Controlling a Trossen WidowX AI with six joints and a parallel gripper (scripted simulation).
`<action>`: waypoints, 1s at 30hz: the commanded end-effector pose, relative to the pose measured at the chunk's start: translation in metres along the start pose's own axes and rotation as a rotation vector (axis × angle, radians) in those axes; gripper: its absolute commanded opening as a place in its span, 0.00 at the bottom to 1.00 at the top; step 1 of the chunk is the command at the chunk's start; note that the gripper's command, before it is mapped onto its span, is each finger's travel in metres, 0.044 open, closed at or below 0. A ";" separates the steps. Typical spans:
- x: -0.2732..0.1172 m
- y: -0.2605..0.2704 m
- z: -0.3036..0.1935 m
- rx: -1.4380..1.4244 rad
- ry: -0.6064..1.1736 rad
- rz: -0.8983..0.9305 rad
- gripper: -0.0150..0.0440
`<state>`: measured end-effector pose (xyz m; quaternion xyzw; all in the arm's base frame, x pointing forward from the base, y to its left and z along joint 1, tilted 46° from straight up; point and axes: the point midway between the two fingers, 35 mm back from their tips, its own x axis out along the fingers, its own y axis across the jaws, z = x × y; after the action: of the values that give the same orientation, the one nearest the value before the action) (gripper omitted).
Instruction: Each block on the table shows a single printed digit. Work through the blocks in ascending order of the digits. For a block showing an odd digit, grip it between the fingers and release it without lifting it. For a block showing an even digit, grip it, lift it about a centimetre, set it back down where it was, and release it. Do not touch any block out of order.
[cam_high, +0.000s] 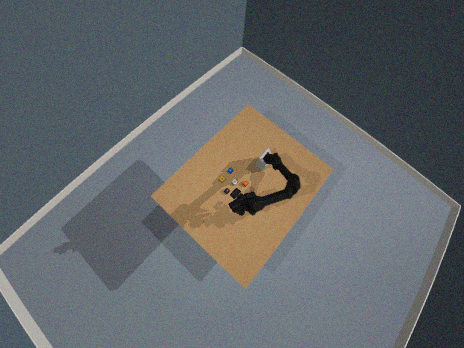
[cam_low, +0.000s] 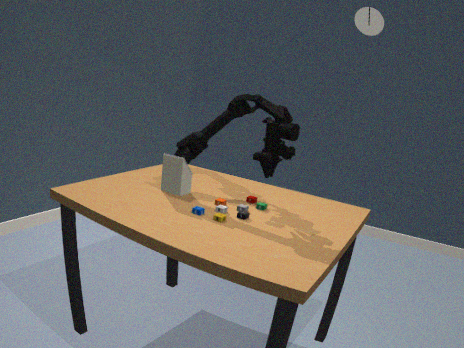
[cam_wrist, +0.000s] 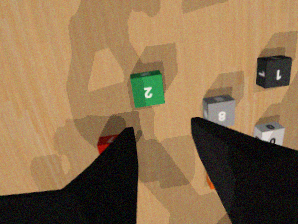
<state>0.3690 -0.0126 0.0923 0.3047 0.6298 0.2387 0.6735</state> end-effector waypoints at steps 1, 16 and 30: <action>0.001 0.002 -0.002 -0.007 0.018 0.000 0.46; -0.008 -0.060 -0.097 0.000 0.020 -0.017 0.46; 0.070 -0.077 -0.154 -0.001 0.023 -0.004 0.72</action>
<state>0.2227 -0.0306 0.0111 0.2939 0.6326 0.2359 0.6766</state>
